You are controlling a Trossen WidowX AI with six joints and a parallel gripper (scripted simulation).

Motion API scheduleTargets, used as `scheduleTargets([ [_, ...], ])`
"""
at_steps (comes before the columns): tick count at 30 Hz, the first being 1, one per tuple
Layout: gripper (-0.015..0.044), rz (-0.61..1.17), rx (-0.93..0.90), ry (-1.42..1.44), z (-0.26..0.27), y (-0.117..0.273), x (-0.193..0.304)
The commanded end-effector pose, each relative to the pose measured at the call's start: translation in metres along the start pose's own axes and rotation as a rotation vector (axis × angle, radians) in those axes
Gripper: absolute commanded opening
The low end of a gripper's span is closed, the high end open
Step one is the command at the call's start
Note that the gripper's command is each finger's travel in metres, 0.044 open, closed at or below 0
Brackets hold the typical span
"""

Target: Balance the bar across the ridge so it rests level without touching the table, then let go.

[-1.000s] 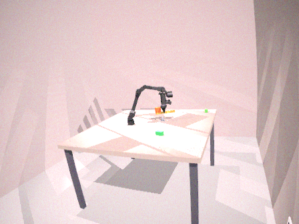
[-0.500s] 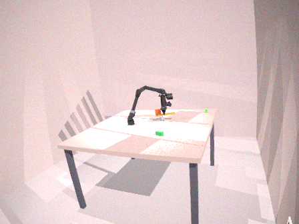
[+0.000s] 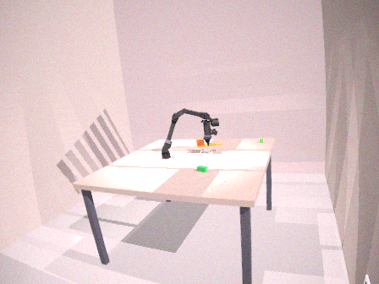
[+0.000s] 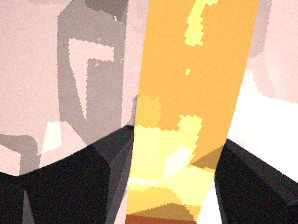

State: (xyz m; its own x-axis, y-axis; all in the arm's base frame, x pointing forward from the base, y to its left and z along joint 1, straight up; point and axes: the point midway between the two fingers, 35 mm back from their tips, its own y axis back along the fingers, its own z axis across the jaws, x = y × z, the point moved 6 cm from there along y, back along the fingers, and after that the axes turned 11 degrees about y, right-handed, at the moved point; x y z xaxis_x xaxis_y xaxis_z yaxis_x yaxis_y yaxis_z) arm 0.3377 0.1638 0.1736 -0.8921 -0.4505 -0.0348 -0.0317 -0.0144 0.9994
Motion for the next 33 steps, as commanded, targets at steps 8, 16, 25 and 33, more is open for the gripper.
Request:
scheduleTargets([
  [8, 0.0, -0.001, -0.001, -0.004, -0.0001, -0.0009, 0.0],
  [16, 0.0, -0.001, -0.001, -0.004, -0.0002, -0.0015, 0.0],
  [25, 0.0, -0.001, -0.001, -0.004, -0.0002, -0.0023, 0.0001],
  [33, 0.0, -0.001, -0.001, -0.004, -0.0002, -0.003, 0.0001],
])
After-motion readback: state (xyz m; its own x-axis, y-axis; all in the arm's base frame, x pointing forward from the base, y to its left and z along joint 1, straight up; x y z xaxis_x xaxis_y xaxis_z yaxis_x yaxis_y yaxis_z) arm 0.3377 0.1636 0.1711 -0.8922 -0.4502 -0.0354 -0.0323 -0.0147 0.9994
